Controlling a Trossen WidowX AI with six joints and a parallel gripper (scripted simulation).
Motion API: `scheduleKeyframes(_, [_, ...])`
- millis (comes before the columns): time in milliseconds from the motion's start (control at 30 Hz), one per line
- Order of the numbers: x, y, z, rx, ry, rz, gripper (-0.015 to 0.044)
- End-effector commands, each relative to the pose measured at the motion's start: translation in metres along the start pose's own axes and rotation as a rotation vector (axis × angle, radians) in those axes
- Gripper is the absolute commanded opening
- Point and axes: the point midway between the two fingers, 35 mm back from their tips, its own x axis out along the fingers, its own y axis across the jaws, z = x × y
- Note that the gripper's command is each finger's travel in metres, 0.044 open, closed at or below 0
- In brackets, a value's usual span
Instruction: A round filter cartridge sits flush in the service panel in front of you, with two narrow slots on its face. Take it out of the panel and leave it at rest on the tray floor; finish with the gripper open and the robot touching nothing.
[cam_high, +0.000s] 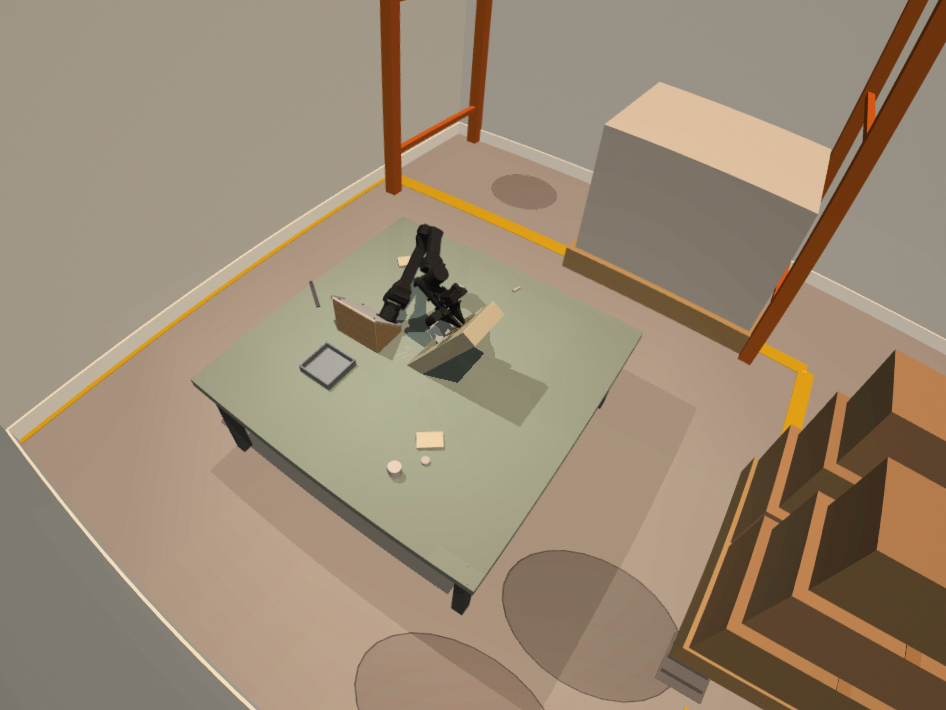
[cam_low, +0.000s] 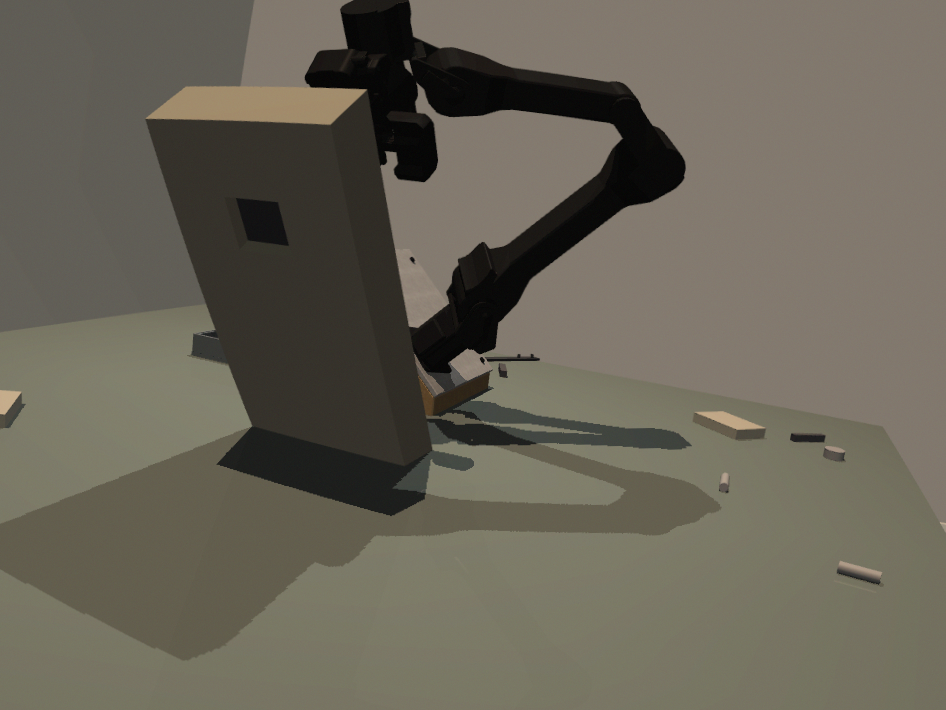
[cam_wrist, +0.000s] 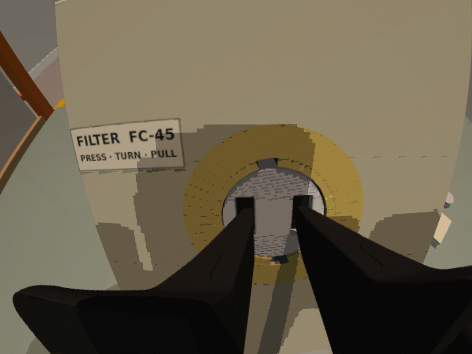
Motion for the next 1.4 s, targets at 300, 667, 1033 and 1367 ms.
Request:
scheduleKeyframes(300, [0.009, -0.001, -0.001, 0.004, 0.001, -0.003, 0.0092])
scheduleKeyframes(667, [0.012, -0.001, -0.001, 0.004, 0.001, -0.003, 0.0092])
scheduleKeyframes(1033, [0.015, 0.0, -0.001, 0.004, 0.001, -0.003, 0.0092])
scheduleKeyframes(1367, [0.011, -0.001, 0.0, 0.004, -0.006, 0.001, 0.0006])
